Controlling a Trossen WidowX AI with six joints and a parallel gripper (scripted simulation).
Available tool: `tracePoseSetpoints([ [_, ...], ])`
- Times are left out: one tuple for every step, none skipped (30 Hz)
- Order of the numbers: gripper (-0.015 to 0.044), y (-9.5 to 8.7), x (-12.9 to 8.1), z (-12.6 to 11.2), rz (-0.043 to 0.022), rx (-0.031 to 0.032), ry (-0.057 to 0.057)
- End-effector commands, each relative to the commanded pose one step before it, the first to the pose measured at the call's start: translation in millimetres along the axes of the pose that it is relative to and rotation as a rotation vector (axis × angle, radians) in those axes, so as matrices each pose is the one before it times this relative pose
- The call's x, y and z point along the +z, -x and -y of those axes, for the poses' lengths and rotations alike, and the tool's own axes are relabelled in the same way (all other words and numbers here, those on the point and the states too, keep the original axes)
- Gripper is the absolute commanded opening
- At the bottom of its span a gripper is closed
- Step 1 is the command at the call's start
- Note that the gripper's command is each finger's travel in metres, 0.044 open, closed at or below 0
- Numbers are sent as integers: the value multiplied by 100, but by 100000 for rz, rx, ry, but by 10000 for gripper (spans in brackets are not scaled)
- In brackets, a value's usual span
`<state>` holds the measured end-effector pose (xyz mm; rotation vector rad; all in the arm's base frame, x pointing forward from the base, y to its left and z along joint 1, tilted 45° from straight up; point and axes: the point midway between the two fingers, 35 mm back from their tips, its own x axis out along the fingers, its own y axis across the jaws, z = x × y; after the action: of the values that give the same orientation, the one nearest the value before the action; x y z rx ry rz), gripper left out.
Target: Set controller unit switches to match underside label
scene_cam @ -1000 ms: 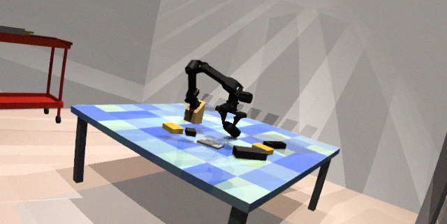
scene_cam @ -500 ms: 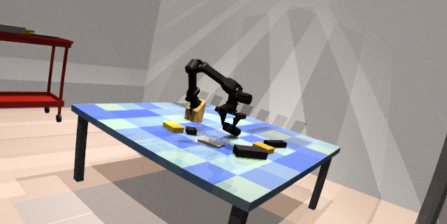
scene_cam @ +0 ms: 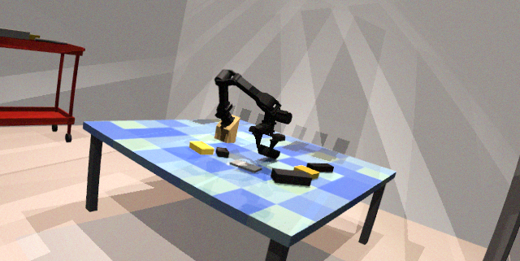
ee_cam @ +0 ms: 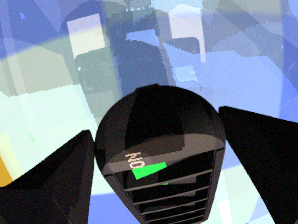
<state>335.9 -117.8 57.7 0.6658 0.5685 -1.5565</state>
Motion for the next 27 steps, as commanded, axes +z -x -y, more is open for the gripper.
tracePoseSetpoints([
  [338,-497,-206,459,-531,-1024,2030],
  [338,-69,34,0,5,0,0],
  [338,-69,34,0,5,0,0],
  [338,-70,33,0,5,0,0],
  [338,-70,33,0,5,0,0],
  [338,-70,32,0,5,0,0],
  [338,-70,32,0,5,0,0],
  [338,-70,32,0,5,0,0],
  [338,-70,32,0,5,0,0],
  [338,-71,31,0,5,0,0],
  [338,-71,30,0,5,0,0],
  [338,-71,30,0,5,0,0],
  [338,-71,30,0,5,0,0],
  [338,-71,29,0,5,0,0],
  [338,-71,29,0,5,0,0],
  [338,-72,28,0,5,0,0],
  [338,-72,27,0,5,0,0],
  [338,-72,27,0,5,0,0],
  [338,-72,27,0,5,0,0],
  [338,-72,27,0,5,0,0],
  [338,-73,26,0,5,0,0],
  [338,-73,25,0,5,0,0],
  [338,-73,25,0,5,0,0],
  [338,-73,25,0,5,0,0],
  [338,-73,24,0,5,0,0],
  [338,-73,24,0,5,0,0],
  [338,-73,23,0,5,0,0],
])
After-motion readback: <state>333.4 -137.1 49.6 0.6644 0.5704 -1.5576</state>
